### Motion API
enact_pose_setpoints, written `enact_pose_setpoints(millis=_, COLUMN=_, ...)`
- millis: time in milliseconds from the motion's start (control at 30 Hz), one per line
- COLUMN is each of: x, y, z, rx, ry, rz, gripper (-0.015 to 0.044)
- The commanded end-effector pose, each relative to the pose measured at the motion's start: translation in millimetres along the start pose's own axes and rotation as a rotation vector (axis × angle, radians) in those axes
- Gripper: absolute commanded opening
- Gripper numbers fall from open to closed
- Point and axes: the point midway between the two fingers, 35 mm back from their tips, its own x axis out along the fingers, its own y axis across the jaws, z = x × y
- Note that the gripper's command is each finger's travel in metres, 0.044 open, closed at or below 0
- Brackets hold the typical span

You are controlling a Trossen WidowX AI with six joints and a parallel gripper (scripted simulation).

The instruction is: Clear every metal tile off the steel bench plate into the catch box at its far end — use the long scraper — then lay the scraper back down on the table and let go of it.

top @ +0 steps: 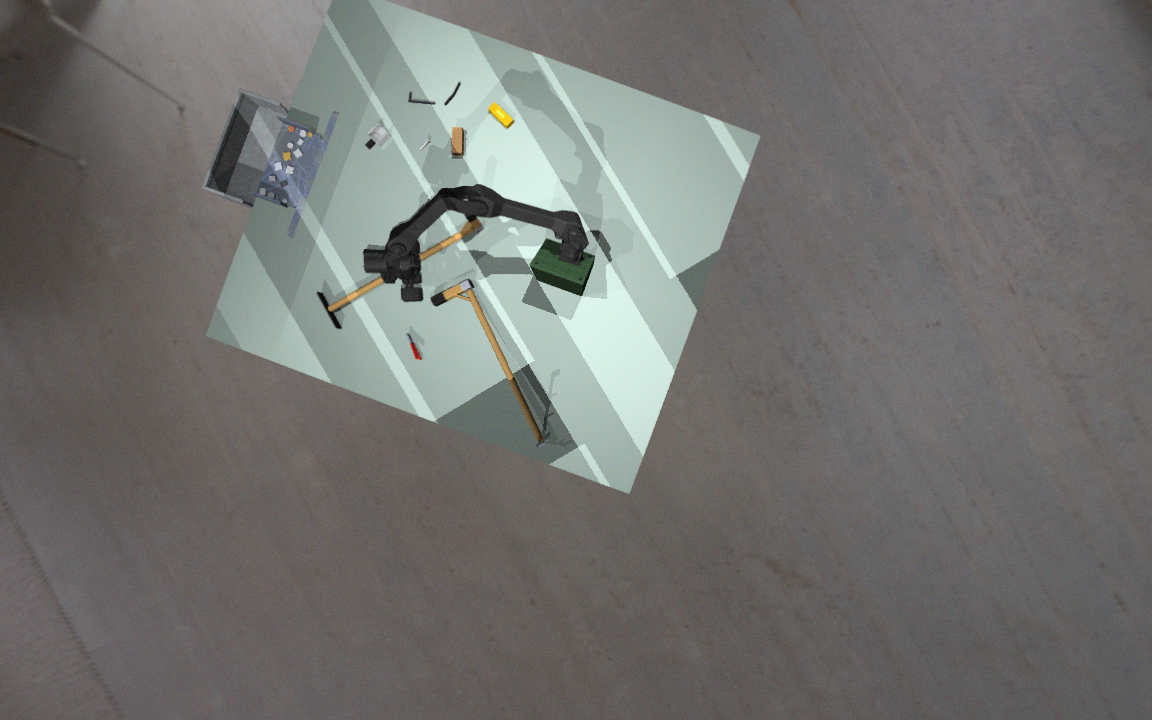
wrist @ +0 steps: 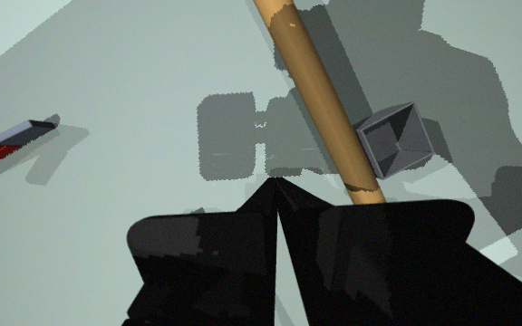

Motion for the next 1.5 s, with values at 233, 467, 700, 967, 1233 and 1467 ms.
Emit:
enact_pose_setpoints(millis=233, x=27.6, y=-0.7, z=-9.8, rx=-0.004, ry=0.004, rz=-0.005, gripper=0.0)
enact_pose_setpoints(millis=467, x=32.1, y=-2.7, z=-10.1, rx=-0.002, ry=0.003, rz=-0.006, gripper=0.0)
enact_pose_setpoints(millis=700, x=32.8, y=-8.3, z=-6.5, rx=0.003, ry=0.0, rz=-0.008, gripper=0.0)
enact_pose_setpoints(millis=967, x=33.7, y=-14.9, z=-2.4, rx=0.009, ry=-0.003, rz=-0.009, gripper=0.0)
enact_pose_setpoints(millis=1233, x=34.5, y=-21.6, z=1.4, rx=0.015, ry=-0.006, rz=-0.011, gripper=0.0)
enact_pose_setpoints(millis=1467, x=35.2, y=-27.5, z=4.7, rx=0.02, ry=-0.009, rz=-0.013, gripper=0.0)
